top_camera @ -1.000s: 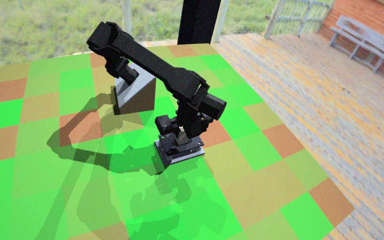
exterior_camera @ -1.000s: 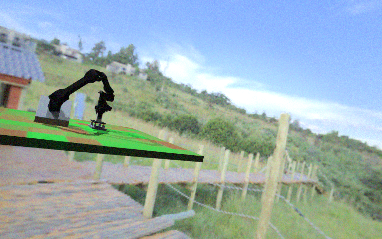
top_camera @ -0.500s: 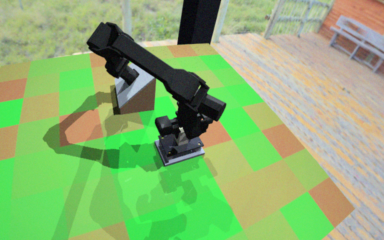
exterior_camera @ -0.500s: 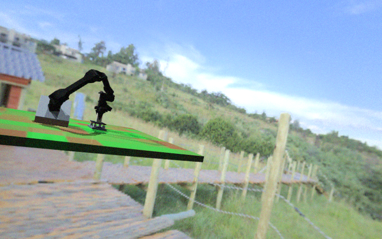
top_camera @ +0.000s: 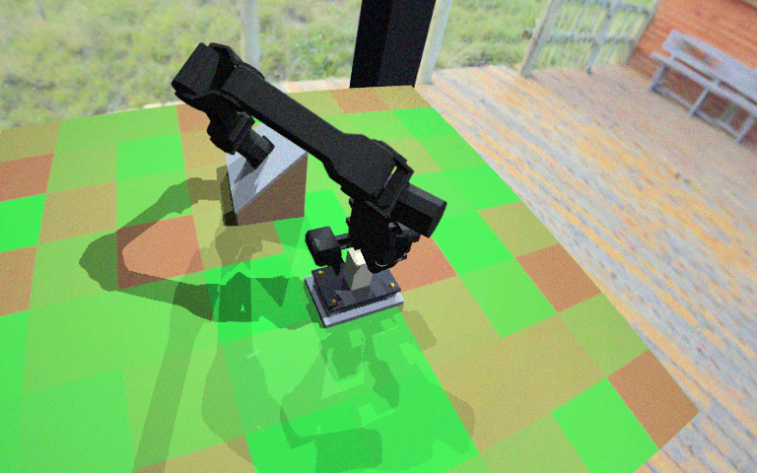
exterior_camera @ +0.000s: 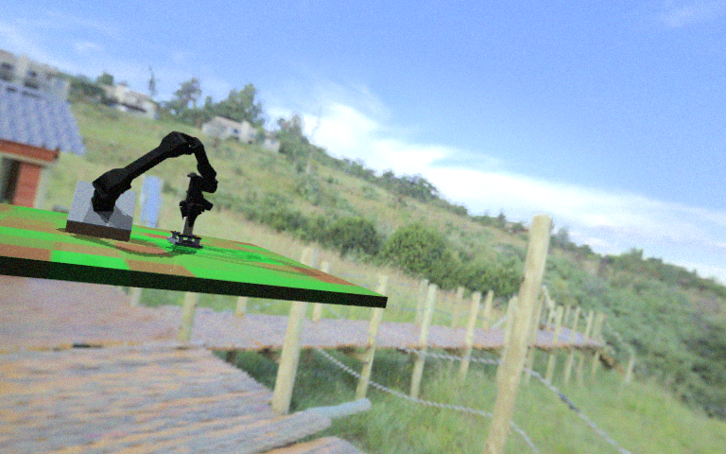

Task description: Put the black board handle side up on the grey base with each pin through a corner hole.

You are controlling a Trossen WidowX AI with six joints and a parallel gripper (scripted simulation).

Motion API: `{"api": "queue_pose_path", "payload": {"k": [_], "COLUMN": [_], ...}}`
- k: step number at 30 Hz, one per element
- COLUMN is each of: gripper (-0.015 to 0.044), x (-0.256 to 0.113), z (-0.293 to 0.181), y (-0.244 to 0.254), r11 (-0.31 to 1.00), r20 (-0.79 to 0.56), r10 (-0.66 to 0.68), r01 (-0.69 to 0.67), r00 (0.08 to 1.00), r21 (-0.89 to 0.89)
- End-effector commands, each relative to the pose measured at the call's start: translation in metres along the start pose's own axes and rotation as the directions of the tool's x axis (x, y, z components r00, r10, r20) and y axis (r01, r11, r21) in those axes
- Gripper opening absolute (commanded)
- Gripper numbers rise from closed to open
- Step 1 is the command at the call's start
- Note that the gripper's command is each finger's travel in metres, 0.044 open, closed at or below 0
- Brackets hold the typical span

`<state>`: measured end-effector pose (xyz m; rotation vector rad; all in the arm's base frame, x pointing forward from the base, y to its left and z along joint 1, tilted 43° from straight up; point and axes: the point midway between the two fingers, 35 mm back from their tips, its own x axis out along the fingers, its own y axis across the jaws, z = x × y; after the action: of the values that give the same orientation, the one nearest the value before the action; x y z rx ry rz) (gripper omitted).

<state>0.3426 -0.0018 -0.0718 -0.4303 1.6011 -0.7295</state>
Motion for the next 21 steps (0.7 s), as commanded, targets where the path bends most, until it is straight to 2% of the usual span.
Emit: {"api": "queue_pose_path", "payload": {"k": [1, 5, 9, 13, 21], "gripper": [0.0440, 0.0440, 0.0440, 0.0440, 0.0440], "x": [-0.017, -0.036, -0.039, -0.080, -0.082], "z": [0.001, 0.001, 0.001, -0.002, -0.003], "y": [0.001, 0.001, 0.001, 0.001, 0.001], "r11": [1.000, 1.000, 1.000, 1.000, 1.000], "r20": [0.004, 0.004, 0.004, 0.009, 0.009], "r10": [0.006, 0.006, 0.006, 0.005, 0.005], "r01": [-0.006, -0.006, -0.006, -0.005, -0.005], "r00": [1.000, 1.000, 1.000, 1.000, 1.000], "r21": [0.005, 0.004, 0.004, -0.002, -0.002]}}
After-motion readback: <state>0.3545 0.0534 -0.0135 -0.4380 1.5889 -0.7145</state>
